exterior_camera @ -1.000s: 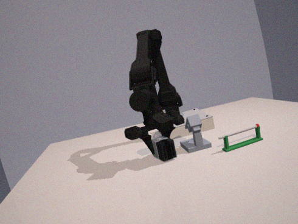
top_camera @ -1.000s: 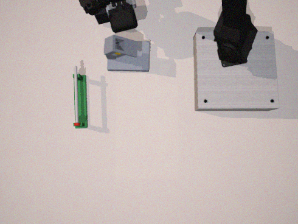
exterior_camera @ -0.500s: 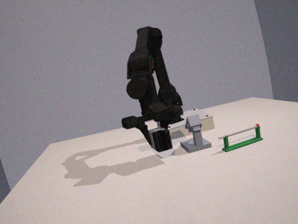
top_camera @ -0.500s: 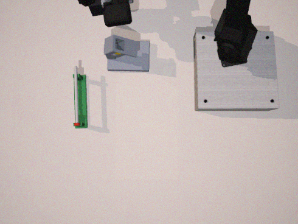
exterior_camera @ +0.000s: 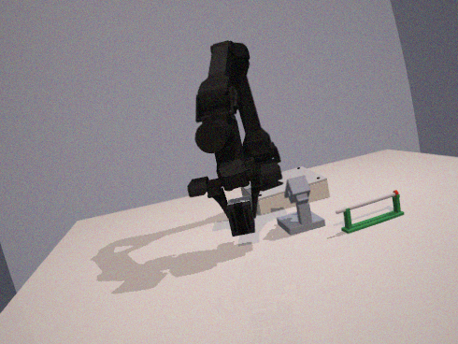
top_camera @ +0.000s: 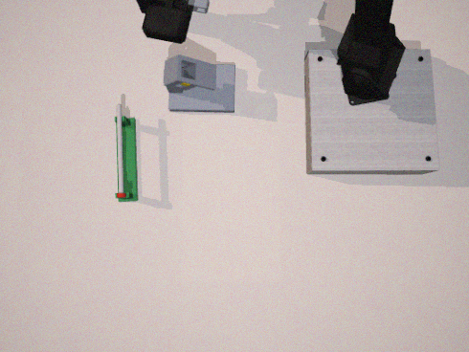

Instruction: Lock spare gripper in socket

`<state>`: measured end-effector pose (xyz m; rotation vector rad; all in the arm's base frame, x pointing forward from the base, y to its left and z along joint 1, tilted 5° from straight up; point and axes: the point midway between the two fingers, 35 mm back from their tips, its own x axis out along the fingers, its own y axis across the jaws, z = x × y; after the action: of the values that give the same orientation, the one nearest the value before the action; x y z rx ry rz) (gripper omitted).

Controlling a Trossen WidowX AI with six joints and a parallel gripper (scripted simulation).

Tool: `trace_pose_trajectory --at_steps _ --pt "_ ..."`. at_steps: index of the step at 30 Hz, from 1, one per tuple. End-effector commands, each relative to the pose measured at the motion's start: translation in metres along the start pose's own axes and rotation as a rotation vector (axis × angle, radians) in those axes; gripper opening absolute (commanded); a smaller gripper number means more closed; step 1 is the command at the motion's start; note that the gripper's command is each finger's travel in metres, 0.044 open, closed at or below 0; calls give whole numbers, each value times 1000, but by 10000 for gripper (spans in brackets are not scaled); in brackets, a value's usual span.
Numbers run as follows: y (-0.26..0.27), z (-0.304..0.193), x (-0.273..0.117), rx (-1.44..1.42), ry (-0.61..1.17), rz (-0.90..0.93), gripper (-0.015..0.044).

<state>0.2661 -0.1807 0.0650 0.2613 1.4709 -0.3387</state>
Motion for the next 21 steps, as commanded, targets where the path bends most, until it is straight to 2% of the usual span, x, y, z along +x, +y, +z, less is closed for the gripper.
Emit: trace_pose_trajectory --at_steps 1,21 --pt "0 3 -2 100 -7 -1 0" --pt "1 7 -4 590 -9 1 0"
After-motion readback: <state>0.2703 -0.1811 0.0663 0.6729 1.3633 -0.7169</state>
